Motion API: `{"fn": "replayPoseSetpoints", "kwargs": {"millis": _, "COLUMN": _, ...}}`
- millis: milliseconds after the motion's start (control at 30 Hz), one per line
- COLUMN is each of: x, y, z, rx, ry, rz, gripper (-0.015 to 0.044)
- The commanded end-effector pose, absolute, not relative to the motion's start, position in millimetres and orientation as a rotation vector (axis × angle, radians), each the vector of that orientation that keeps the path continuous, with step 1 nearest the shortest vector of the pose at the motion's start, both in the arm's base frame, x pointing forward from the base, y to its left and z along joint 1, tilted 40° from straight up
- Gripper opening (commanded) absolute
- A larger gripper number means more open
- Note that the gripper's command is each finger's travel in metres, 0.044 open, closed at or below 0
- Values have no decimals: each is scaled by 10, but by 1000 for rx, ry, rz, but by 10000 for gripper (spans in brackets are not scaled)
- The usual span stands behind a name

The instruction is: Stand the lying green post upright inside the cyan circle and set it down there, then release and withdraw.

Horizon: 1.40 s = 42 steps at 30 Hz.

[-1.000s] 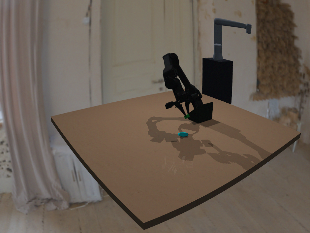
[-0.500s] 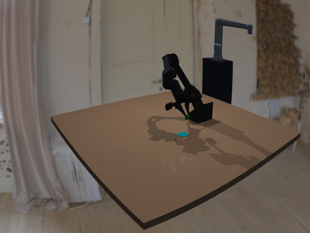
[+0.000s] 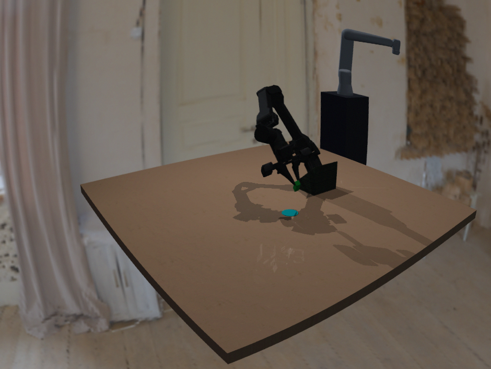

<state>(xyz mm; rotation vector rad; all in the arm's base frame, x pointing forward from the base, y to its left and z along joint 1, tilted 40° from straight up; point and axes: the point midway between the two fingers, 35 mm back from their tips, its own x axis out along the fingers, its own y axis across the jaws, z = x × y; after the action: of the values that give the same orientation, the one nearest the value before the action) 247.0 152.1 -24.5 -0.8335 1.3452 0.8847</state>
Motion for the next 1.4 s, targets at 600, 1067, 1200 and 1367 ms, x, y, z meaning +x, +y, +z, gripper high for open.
{"fn": "replayPoseSetpoints", "kwargs": {"millis": 600, "x": 2460, "y": 1505, "z": -218, "rx": -759, "ry": 1199, "rz": 965, "gripper": 23}}
{"fn": "replayPoseSetpoints", "kwargs": {"millis": 1067, "x": 2464, "y": 1490, "z": -184, "rx": -722, "ry": 1095, "rz": 1004, "gripper": 23}}
{"fn": "replayPoseSetpoints", "kwargs": {"millis": 1200, "x": 2464, "y": 1486, "z": -173, "rx": -713, "ry": 1065, "rz": 1014, "gripper": 23}}
{"fn": "replayPoseSetpoints", "kwargs": {"millis": 1367, "x": 2463, "y": 1479, "z": -156, "rx": -703, "ry": 1025, "rz": 1026, "gripper": 23}}
